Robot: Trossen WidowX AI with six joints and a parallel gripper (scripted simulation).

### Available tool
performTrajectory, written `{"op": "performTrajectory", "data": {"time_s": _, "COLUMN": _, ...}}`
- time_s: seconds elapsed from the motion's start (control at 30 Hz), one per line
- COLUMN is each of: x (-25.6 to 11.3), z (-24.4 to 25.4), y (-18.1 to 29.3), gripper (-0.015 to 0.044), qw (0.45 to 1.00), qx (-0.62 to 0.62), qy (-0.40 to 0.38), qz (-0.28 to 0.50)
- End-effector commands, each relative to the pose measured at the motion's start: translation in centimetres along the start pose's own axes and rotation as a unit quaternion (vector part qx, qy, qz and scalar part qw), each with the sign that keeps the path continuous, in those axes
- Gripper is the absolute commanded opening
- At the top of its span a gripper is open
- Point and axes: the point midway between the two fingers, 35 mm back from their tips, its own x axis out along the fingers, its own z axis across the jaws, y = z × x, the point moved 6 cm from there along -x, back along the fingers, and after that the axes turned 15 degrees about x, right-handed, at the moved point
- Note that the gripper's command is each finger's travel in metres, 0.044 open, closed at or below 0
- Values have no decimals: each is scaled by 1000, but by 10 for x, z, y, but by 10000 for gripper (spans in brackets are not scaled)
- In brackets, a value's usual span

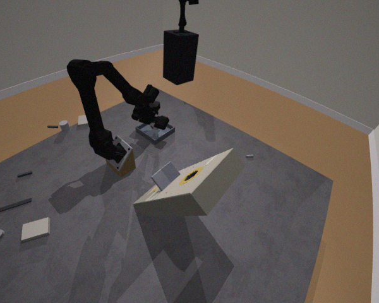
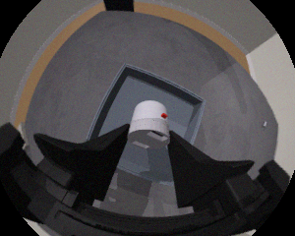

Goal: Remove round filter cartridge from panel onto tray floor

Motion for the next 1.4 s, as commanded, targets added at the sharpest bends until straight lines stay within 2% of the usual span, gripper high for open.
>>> {"op": "performTrajectory", "data": {"time_s": 0.0, "x": -1, "z": 0, "y": -1, "gripper": 79, "qw": 1000, "qx": 0, "qy": 0, "qz": 0}}
{"op": "performTrajectory", "data": {"time_s": 0.47, "x": -1, "z": 0, "y": -1, "gripper": 440, "qw": 1000, "qx": 0, "qy": 0, "qz": 0}}
{"op": "performTrajectory", "data": {"time_s": 0.6, "x": -3, "z": 1, "y": -2, "gripper": 440, "qw": 1000, "qx": 0, "qy": 0, "qz": 0}}
{"op": "performTrajectory", "data": {"time_s": 0.73, "x": -51, "z": 8, "y": -30, "gripper": 440, "qw": 1000, "qx": 0, "qy": 0, "qz": -1}}
{"op": "performTrajectory", "data": {"time_s": 0.8, "x": -62, "z": 9, "y": -35, "gripper": 440, "qw": 1000, "qx": 0, "qy": 0, "qz": -1}}
{"op": "performTrajectory", "data": {"time_s": 0.93, "x": -62, "z": 9, "y": -35, "gripper": 440, "qw": 1000, "qx": 0, "qy": 0, "qz": -1}}
{"op": "performTrajectory", "data": {"time_s": 0.97, "x": -51, "z": 9, "y": -32, "gripper": 440, "qw": 1000, "qx": 2, "qy": -3, "qz": -5}}
{"op": "performTrajectory", "data": {"time_s": 1.37, "x": -51, "z": 9, "y": -32, "gripper": 440, "qw": 1000, "qx": 2, "qy": -3, "qz": -5}}
